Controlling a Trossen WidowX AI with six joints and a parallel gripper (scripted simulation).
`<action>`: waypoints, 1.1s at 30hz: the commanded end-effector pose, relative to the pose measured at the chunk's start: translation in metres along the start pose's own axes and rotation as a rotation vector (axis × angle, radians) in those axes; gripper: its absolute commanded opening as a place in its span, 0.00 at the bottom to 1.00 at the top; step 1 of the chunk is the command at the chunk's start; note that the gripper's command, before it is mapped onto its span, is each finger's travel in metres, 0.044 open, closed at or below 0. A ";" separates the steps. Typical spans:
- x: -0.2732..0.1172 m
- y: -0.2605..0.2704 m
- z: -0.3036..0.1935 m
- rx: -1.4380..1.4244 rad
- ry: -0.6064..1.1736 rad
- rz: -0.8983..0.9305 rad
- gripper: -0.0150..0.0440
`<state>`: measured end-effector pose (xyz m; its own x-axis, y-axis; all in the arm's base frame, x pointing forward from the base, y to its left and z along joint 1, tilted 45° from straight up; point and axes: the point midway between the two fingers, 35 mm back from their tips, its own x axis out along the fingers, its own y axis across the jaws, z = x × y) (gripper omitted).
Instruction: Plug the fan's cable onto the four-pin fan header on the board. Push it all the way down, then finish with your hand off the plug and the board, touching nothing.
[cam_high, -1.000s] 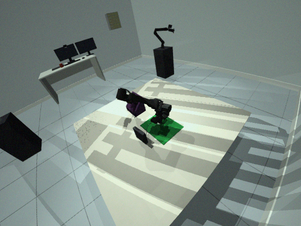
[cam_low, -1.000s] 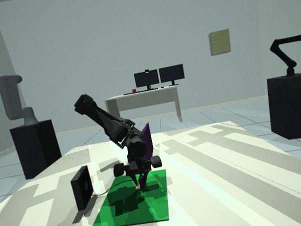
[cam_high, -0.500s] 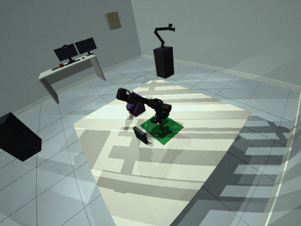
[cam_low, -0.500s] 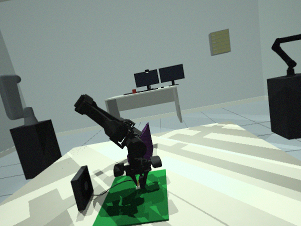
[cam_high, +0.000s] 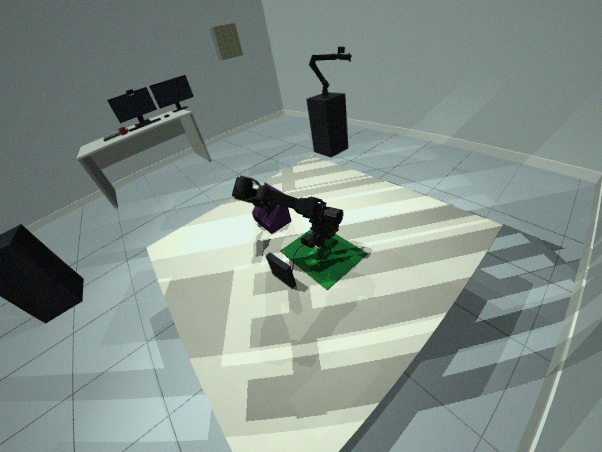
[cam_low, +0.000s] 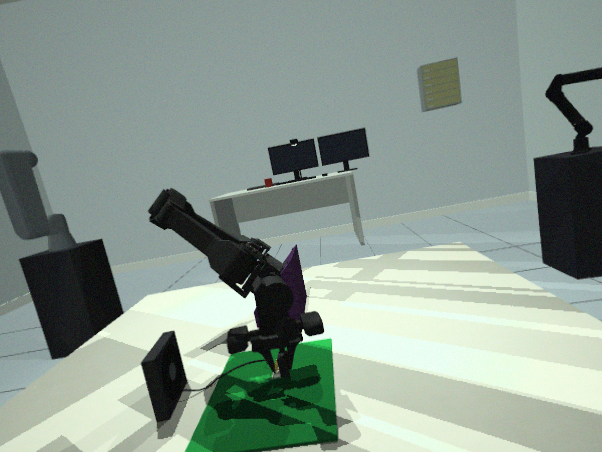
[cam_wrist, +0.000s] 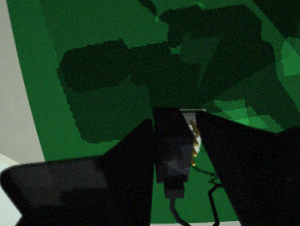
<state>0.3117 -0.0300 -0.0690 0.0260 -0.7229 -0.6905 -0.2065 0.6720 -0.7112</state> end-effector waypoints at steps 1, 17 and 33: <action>-0.003 0.014 0.000 -0.025 -0.007 0.040 0.25; -0.022 0.001 0.001 0.082 -0.004 0.018 0.43; -0.050 0.011 -0.012 0.072 -0.005 0.038 1.00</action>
<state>0.2983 0.0107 -0.0397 0.0269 -0.6986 -0.7150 -0.1239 0.7074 -0.6959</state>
